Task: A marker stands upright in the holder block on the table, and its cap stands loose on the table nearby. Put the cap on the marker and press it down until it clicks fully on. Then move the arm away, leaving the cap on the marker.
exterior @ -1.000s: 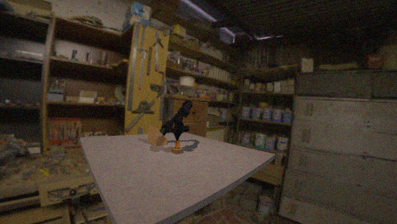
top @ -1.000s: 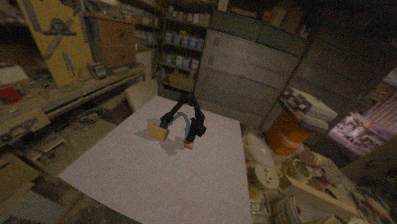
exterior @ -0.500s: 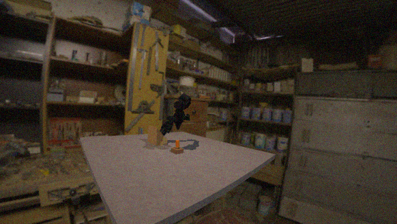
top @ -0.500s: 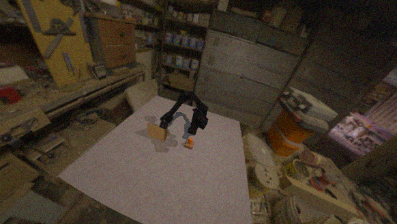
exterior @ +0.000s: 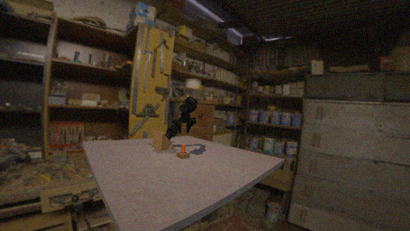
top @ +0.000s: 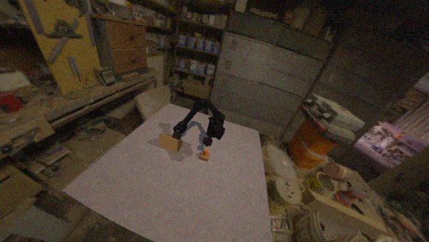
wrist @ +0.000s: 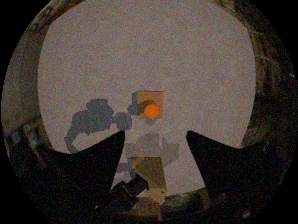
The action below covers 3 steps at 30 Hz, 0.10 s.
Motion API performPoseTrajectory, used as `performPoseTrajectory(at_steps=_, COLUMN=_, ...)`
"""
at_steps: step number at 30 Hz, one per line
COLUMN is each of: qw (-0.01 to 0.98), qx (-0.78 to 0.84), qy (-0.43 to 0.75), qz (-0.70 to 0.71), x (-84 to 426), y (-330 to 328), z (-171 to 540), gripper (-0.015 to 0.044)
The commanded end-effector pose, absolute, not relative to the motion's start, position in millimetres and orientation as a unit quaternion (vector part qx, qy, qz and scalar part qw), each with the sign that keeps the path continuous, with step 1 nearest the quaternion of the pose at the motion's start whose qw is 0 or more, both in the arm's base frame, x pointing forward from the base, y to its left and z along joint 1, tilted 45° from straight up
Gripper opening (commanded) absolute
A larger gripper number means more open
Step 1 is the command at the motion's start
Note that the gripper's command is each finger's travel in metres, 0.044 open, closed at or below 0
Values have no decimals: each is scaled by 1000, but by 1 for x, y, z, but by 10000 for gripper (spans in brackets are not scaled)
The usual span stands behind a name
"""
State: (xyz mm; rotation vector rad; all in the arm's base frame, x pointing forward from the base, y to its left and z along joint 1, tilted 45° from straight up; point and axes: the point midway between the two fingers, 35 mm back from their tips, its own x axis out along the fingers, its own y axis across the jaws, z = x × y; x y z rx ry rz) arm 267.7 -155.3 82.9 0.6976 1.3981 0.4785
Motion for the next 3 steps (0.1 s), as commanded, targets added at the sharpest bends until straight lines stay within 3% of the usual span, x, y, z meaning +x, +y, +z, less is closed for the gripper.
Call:
performPoseTrajectory(at_steps=1, qw=684, qx=308, qy=625, qz=214, x=267, y=-156, z=83, gripper=440)
performPoseTrajectory(at_steps=3, qw=684, qx=308, qy=625, qz=214, x=267, y=-156, z=83, gripper=440)
